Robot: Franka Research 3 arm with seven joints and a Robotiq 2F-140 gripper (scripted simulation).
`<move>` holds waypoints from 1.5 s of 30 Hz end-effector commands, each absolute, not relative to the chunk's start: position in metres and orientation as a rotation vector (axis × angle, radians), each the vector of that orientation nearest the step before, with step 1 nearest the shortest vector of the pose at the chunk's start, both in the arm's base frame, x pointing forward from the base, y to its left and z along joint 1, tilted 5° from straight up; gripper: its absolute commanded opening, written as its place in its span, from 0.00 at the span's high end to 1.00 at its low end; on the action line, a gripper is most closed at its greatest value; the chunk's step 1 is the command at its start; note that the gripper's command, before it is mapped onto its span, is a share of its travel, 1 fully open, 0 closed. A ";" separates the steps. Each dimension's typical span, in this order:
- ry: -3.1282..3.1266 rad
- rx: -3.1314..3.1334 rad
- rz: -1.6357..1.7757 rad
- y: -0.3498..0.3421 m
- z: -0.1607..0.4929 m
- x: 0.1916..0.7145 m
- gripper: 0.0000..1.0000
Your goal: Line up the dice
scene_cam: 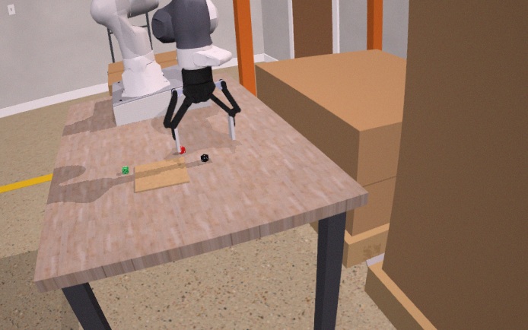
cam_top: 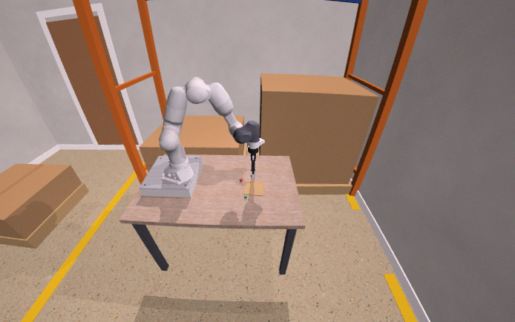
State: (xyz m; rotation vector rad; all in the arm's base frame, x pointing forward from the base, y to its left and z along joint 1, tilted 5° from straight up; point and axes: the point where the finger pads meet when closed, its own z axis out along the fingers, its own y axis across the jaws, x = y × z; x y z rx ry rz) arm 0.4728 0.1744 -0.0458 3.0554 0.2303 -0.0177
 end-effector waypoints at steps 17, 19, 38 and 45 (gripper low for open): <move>0.216 3.056 -0.026 0.175 -0.047 0.471 0.00; 0.216 3.056 -0.026 0.175 -0.047 0.471 0.00; 0.216 3.056 -0.026 0.178 -0.021 0.471 0.00; 0.216 3.056 -0.026 0.180 0.016 0.472 0.00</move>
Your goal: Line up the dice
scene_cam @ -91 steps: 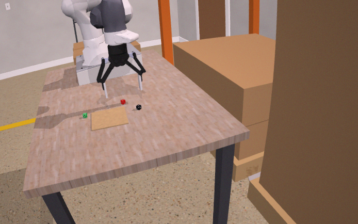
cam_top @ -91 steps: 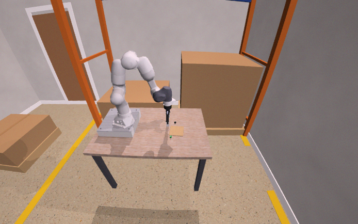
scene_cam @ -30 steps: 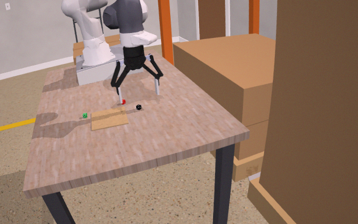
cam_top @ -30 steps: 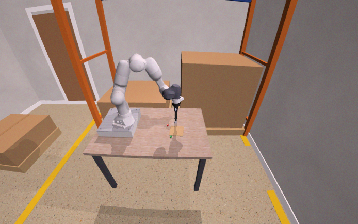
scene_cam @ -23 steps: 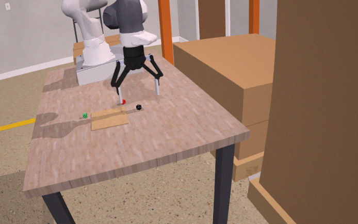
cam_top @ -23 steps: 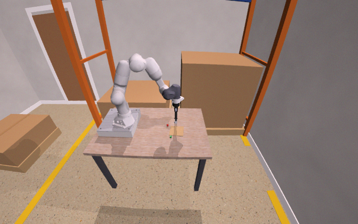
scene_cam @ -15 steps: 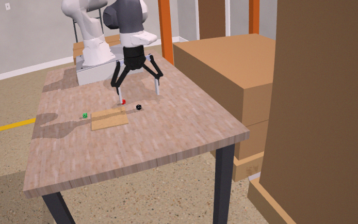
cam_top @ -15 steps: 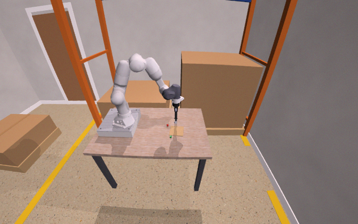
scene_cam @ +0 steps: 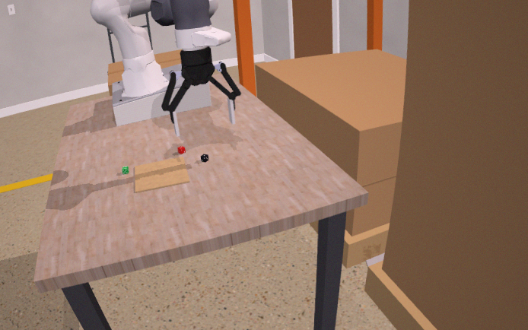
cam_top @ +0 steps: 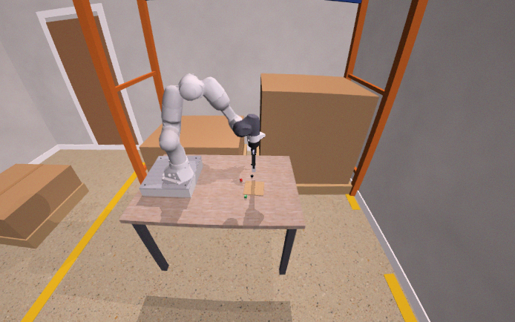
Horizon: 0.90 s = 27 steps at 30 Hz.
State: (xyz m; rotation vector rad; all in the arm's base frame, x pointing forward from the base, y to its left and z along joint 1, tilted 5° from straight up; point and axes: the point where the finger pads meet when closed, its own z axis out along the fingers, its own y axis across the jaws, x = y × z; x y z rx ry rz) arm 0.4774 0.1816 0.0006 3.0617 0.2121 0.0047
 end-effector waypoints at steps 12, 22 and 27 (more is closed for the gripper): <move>0.216 3.056 -0.026 0.183 0.053 0.472 0.00; 0.270 3.052 -0.028 0.183 0.053 0.472 0.00; 0.270 3.052 -0.028 0.183 0.053 0.472 0.00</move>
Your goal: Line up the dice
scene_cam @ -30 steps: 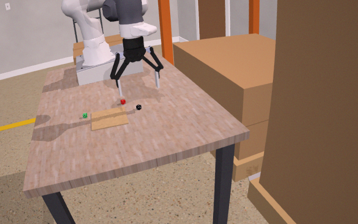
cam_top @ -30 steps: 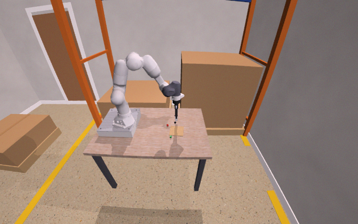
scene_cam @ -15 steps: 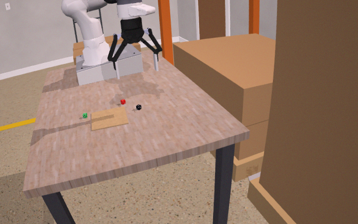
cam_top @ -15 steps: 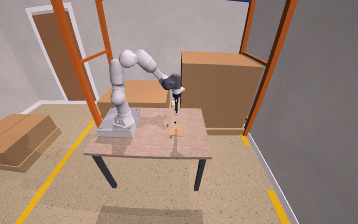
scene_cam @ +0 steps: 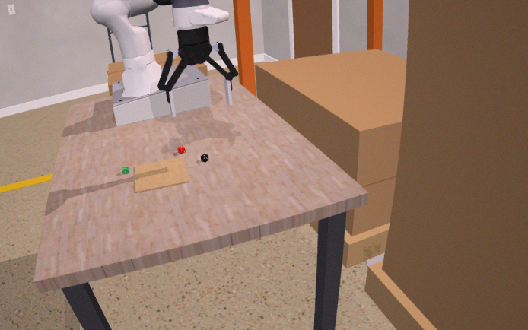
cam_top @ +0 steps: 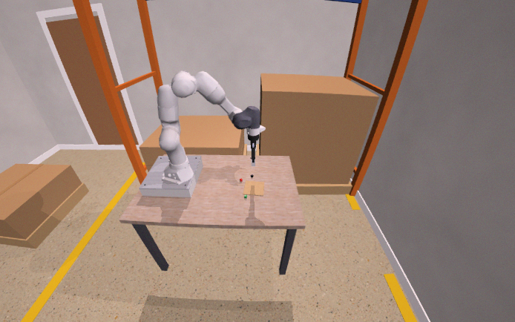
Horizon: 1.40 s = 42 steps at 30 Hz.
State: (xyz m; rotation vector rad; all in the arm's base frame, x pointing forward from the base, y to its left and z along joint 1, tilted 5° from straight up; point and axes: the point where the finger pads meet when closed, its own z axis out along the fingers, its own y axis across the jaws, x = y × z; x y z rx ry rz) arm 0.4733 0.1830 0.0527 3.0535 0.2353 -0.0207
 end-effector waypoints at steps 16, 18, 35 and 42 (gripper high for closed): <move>0.369 3.042 -0.031 0.182 0.052 0.471 0.00; 0.369 3.042 -0.031 0.182 0.052 0.471 0.00; 0.519 3.021 -0.037 0.181 0.050 0.471 0.00; 0.519 3.021 -0.037 0.181 0.050 0.471 0.00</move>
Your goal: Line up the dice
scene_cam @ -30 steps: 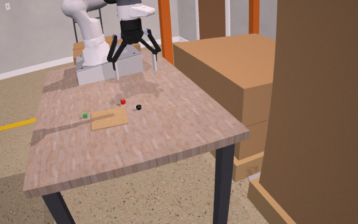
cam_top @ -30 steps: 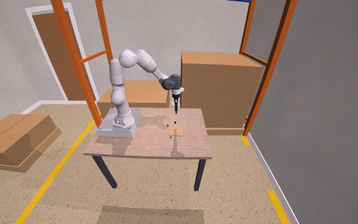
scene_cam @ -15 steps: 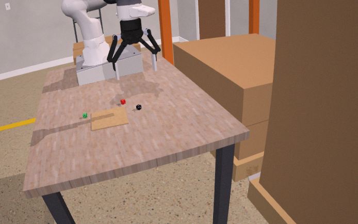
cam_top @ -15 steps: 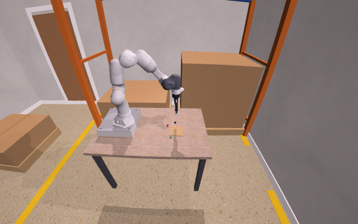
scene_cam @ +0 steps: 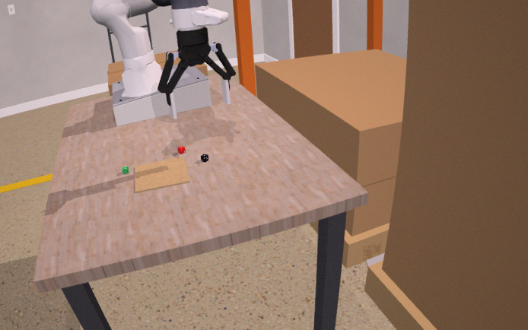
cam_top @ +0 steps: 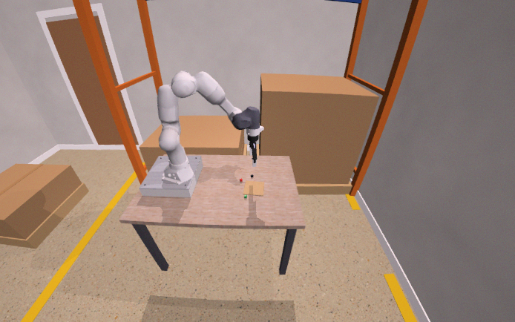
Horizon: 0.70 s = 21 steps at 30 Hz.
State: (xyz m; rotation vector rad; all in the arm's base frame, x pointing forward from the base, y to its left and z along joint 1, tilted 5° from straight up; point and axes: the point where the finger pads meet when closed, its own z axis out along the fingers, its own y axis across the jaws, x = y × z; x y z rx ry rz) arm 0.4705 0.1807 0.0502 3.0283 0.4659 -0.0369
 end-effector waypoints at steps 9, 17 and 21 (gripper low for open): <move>0.519 3.021 -0.037 0.181 0.050 0.471 0.00; 0.704 2.985 -0.044 0.179 0.048 0.469 0.00; 0.704 2.985 -0.044 0.179 0.048 0.469 0.00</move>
